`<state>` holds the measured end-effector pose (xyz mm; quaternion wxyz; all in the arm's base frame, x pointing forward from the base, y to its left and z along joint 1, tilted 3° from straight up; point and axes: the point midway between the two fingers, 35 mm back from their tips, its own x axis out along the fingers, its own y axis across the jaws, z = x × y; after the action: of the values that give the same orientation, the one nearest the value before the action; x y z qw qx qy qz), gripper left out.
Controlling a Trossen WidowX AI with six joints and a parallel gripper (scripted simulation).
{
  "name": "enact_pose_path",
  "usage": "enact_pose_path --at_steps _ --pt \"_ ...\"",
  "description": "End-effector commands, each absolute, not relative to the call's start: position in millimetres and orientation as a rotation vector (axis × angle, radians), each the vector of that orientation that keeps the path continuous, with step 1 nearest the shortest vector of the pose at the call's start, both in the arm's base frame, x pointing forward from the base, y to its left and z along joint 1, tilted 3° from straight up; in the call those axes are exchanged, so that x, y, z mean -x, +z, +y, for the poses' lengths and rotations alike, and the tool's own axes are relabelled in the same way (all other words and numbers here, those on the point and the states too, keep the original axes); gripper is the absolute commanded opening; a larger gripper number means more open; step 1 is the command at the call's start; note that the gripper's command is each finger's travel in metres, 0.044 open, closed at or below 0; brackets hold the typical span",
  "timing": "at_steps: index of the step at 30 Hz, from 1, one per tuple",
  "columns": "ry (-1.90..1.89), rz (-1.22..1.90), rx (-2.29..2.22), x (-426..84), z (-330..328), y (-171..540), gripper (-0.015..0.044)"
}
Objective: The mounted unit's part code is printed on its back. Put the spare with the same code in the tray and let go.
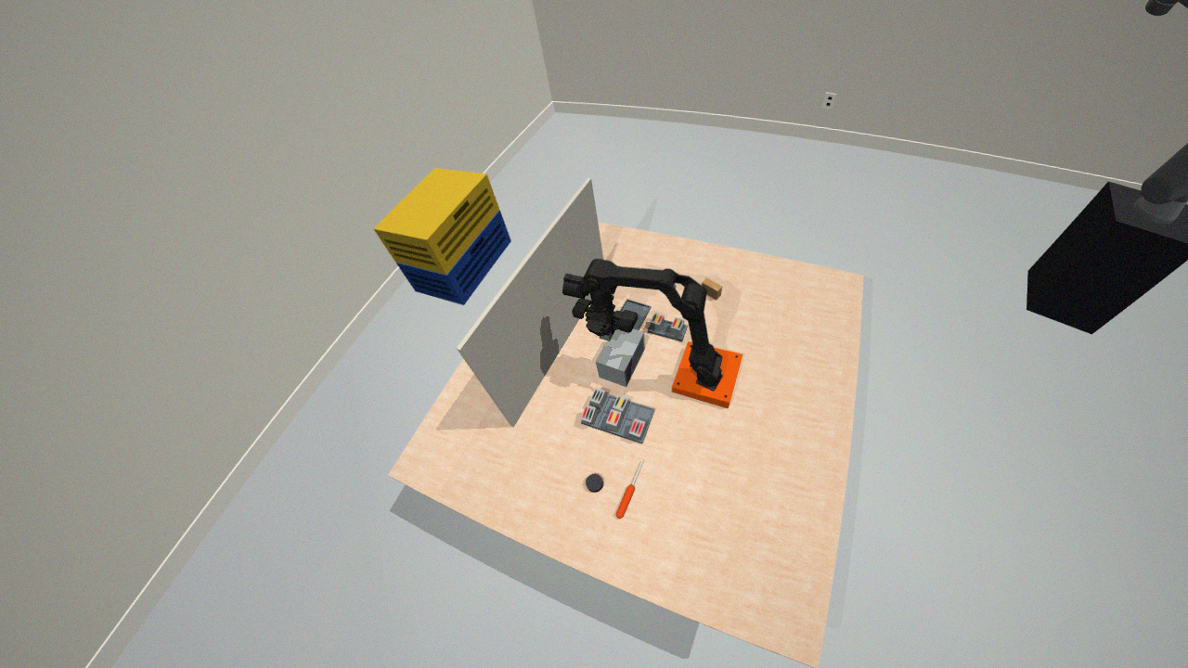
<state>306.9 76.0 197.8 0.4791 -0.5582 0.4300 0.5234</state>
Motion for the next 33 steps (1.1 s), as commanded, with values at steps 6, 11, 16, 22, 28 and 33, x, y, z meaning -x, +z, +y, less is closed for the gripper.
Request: enact_pose_path --at_steps 6,11,16,22,28,33 --pt "1.279 1.049 1.37 -330 28 199 0.0" --pt "1.278 1.049 1.375 -340 0 199 0.0" --pt "1.278 1.05 1.381 -347 -29 198 0.0" --pt "1.276 1.051 1.387 -351 -64 197 0.0" --pt "1.276 1.051 1.394 -352 -100 196 0.0" --pt "1.276 1.052 1.398 -351 -121 195 0.0"
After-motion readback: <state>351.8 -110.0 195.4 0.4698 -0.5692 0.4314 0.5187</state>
